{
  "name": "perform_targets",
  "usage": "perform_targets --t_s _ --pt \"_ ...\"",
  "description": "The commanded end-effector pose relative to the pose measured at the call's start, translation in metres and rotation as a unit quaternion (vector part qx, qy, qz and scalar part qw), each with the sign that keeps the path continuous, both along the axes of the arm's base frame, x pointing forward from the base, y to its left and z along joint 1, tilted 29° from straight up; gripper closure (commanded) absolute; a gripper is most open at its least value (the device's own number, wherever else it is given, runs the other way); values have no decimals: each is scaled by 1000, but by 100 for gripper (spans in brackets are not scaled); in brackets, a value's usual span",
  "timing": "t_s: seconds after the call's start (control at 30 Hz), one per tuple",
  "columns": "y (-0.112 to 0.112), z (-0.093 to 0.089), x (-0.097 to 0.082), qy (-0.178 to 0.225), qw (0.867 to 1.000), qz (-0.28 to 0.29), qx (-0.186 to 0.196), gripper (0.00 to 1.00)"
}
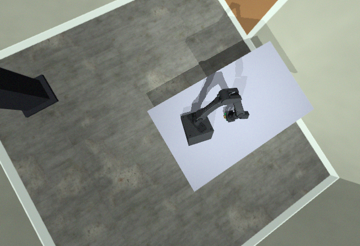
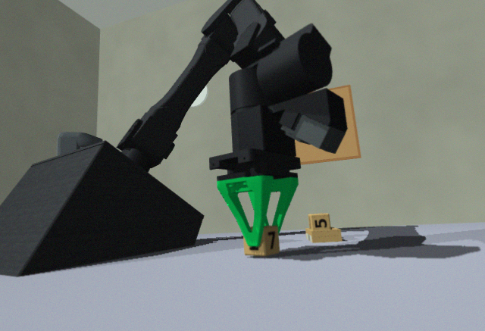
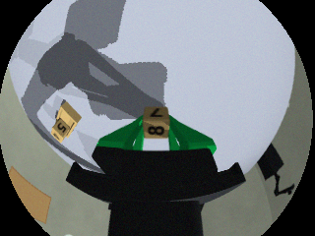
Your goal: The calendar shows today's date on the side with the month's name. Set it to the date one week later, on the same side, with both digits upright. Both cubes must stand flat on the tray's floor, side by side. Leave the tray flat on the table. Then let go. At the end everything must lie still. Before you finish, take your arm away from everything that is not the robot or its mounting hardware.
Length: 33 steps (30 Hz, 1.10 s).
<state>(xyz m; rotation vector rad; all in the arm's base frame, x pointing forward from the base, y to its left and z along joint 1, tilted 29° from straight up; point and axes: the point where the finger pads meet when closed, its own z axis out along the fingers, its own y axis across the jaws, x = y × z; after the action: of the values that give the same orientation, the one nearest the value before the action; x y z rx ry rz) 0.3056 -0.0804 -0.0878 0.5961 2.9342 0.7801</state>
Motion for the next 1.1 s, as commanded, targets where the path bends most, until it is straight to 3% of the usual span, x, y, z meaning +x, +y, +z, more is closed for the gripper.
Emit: perform_targets --t_s 0.0,1.07 --pt "-7 5 14 -19 1000 -5 -6 74" --pt "-7 0 13 -15 1000 -6 -4 74"
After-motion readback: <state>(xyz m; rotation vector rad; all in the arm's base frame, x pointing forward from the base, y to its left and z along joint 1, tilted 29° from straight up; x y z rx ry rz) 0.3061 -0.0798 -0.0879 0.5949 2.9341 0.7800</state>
